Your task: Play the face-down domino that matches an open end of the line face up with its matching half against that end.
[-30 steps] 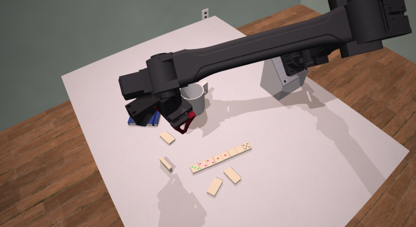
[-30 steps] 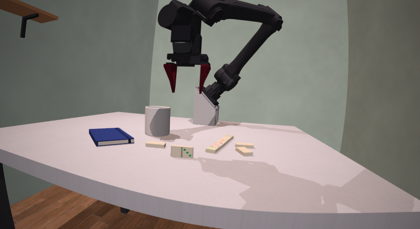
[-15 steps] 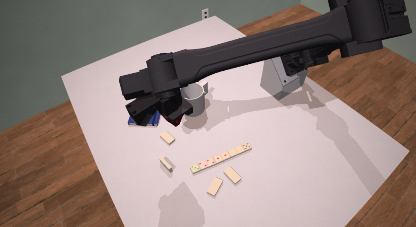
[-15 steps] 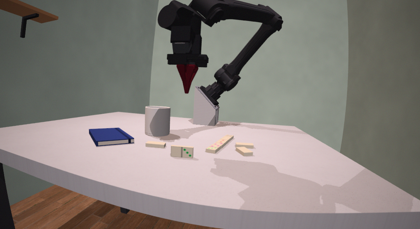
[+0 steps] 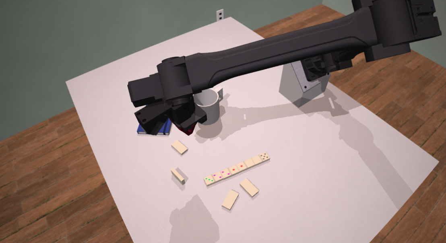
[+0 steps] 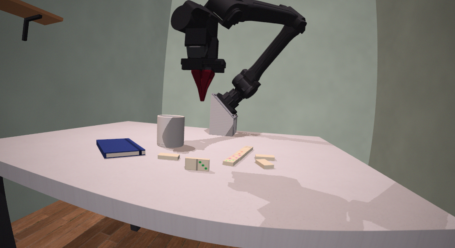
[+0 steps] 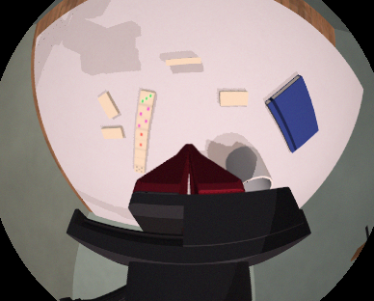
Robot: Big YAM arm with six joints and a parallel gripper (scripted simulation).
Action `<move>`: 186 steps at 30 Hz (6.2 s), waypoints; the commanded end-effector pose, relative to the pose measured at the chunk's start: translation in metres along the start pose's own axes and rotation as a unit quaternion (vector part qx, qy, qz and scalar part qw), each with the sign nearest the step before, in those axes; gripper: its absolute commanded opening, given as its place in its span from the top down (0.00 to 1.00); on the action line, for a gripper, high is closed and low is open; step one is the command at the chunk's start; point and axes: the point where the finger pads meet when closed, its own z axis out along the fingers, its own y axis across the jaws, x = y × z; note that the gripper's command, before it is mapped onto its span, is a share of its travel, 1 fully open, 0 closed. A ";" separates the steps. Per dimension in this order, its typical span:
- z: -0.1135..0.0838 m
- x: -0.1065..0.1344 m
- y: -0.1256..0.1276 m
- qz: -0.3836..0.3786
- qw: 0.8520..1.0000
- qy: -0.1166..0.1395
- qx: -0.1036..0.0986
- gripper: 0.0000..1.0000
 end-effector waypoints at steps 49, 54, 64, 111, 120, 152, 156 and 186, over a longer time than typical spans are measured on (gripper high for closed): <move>0.067 -0.124 0.013 -0.026 0.999 -0.032 0.007 1.00; 0.067 -0.124 0.013 -0.026 0.999 -0.032 0.007 1.00; 0.069 -0.123 0.014 -0.027 0.999 -0.031 0.007 1.00; 0.121 -0.118 0.011 -0.022 0.999 -0.027 0.005 1.00; 0.128 -0.117 0.011 -0.019 1.000 -0.024 0.003 1.00; 0.130 -0.090 0.010 -0.022 1.000 -0.022 0.003 1.00; 0.130 -0.090 0.010 -0.022 1.000 -0.022 0.003 1.00; 0.118 -0.066 0.017 -0.038 0.999 -0.034 0.006 1.00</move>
